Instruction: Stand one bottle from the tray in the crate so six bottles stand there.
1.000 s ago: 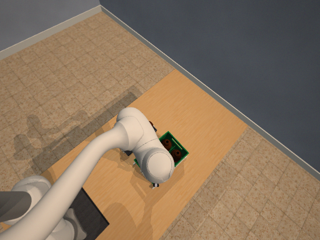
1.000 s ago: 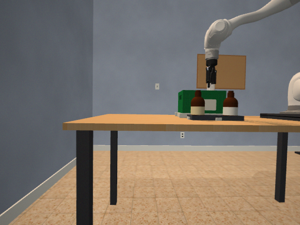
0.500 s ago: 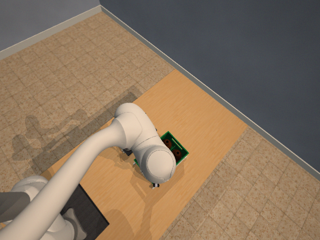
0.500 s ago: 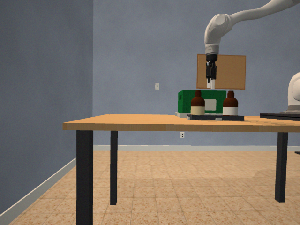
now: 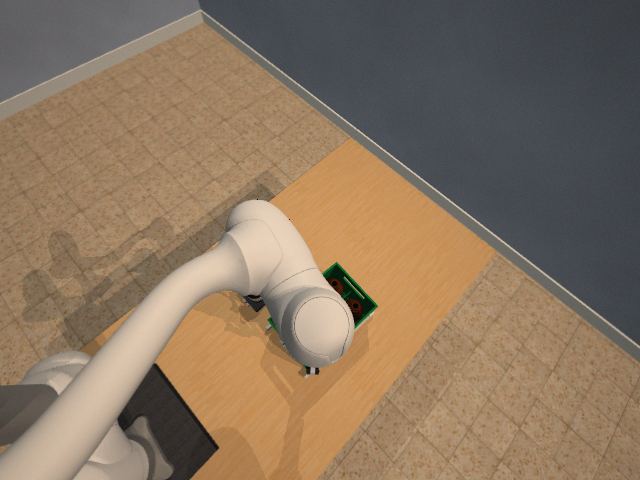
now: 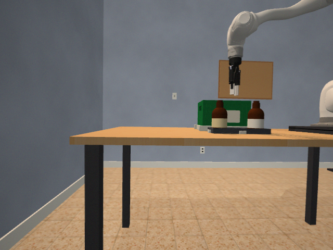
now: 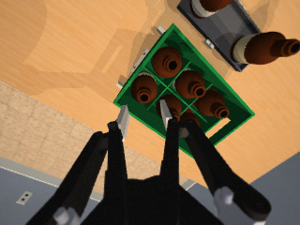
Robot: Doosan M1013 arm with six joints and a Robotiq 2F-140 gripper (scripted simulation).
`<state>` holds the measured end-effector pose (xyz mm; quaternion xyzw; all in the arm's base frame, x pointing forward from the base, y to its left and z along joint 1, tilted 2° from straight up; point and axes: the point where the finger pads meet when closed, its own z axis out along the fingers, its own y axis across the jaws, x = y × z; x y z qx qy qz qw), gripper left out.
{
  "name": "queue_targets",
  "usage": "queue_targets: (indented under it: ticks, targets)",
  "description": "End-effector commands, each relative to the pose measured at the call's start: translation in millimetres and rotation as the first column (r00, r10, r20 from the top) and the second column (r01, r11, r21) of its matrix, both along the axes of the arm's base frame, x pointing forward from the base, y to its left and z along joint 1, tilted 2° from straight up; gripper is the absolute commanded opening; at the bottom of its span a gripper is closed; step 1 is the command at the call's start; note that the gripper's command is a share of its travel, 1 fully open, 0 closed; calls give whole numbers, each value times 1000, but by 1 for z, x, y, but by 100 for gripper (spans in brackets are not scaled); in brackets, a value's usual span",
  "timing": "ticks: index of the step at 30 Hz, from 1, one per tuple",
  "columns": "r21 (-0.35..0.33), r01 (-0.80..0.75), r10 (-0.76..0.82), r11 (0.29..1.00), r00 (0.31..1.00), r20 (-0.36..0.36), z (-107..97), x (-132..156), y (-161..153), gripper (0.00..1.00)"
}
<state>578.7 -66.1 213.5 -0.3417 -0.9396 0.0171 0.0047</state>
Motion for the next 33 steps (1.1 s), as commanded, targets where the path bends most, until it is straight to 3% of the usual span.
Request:
queue_targets:
  ticks: [1, 9, 10, 33]
  targets:
    - [0, 0, 0, 1000, 1000, 0, 2, 0, 0, 38]
    - [0, 0, 0, 1000, 1000, 0, 2, 0, 0, 38]
    - [0, 0, 0, 1000, 1000, 0, 2, 0, 0, 0]
    - [0, 0, 0, 1000, 1000, 0, 2, 0, 0, 0]
